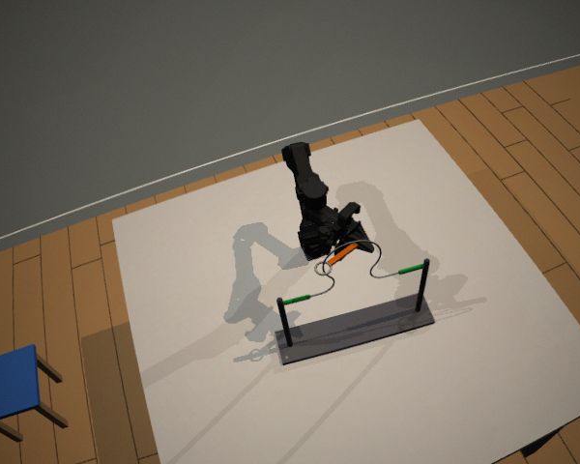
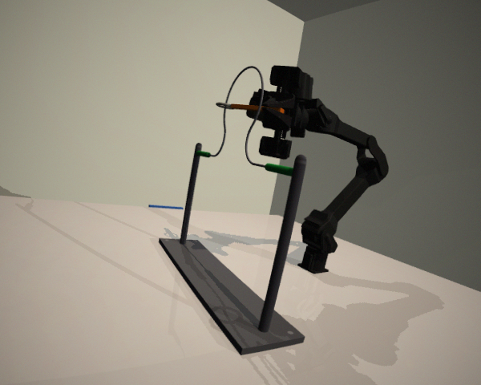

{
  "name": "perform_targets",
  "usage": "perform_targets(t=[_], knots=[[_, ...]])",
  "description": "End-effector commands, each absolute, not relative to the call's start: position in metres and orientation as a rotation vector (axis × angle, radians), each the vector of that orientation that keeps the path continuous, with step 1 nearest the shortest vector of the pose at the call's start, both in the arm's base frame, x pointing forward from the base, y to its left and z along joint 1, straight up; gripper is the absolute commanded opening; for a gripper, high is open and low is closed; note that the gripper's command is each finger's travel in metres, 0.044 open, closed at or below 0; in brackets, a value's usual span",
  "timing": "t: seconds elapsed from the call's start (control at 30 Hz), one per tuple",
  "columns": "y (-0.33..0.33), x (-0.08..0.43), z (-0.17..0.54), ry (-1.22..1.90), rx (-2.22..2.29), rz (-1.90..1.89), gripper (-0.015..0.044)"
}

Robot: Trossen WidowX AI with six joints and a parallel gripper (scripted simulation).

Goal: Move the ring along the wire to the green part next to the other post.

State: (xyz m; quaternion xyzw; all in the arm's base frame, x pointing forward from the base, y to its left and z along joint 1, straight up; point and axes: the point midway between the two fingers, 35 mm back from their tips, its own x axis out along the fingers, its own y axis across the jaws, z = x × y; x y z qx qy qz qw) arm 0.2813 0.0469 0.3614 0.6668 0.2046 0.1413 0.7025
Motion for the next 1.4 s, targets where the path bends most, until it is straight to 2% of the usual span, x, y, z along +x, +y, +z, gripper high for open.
perform_targets(t=[0.0,1.37], knots=[[0.046,0.281,0.360,0.464,1.427,0.291,-0.0150],[0.039,0.281,0.340,0.546,0.896,0.078,-0.0150]])
